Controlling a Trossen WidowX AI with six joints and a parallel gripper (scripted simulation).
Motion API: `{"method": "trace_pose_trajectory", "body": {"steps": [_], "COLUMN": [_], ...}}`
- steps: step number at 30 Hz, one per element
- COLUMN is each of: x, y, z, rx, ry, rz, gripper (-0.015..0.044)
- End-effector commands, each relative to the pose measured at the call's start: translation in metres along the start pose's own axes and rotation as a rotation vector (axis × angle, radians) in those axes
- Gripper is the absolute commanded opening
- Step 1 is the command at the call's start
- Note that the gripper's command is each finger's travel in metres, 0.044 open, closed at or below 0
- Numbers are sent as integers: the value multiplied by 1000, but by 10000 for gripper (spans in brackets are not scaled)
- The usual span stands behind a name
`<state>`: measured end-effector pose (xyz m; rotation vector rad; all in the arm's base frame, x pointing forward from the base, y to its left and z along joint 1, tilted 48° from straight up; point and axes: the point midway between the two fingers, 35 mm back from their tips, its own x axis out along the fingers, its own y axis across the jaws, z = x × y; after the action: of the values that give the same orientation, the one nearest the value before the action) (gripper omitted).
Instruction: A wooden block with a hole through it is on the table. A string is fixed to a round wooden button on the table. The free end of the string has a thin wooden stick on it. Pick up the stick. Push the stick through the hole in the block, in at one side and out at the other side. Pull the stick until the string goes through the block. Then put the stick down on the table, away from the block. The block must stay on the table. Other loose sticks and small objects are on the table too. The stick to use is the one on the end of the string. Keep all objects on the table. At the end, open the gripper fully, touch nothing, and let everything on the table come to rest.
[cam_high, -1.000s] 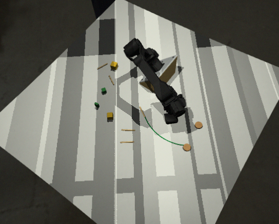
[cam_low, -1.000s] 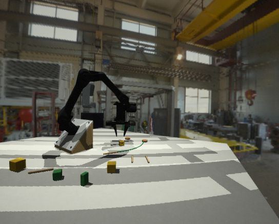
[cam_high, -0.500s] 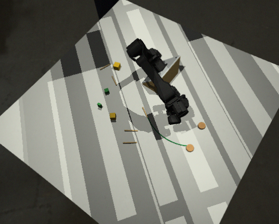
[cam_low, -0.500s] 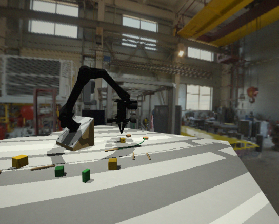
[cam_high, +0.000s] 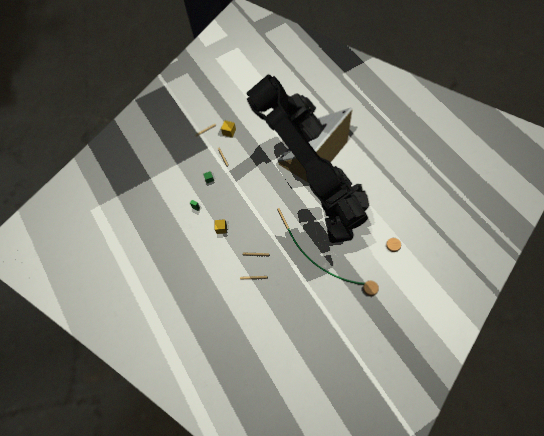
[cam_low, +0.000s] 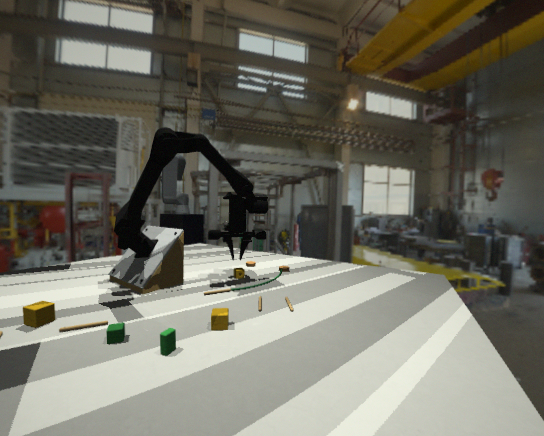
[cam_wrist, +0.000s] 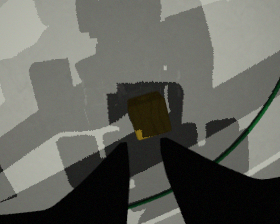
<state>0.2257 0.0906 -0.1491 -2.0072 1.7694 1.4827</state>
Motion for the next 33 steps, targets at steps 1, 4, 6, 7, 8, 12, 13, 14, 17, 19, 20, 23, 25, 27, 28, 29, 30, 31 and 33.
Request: {"method": "trace_pose_trajectory", "body": {"steps": [1, 4, 6, 7, 8, 12, 13, 14, 17, 19, 20, 23, 25, 27, 28, 29, 30, 31, 33], "x": [0, 0, 0, 0, 0, 0, 0, 0, 0, 0, 0, 0, 0, 0, 0, 0, -1, -1, -2], "y": [0, 0, 0, 0, 0, 0, 0, 0, 0, 0, 0, 0, 0, 0, 0, 0, 0, 1, 1], "z": [0, 0, 0, 0, 0, 0, 0, 0, 0, 0, 0, 0, 0, 0, -1, -2, -5, -8, -14], "rx": [0, 0, 0, 0, 0, 0, 0, 0, 0, 0, 0, 0, 0, 0, 17, 69, 156, 262, 473], "ry": [0, 0, 0, 0, 0, 0, 0, 0, 0, 0, 0, 0, 0, 0, 0, 0, -1, -1, -2], "rz": [0, 0, 0, 0, 0, 0, 0, 0, 0, 0, 0, 0, 0, 0, 0, 0, -1, -1, -2], "gripper": [184, 235, 209, 183, 157, 52, 25, 0, 0, 0, 0, 0, 0, 0, 26, 53, 79, 105, 157]}}
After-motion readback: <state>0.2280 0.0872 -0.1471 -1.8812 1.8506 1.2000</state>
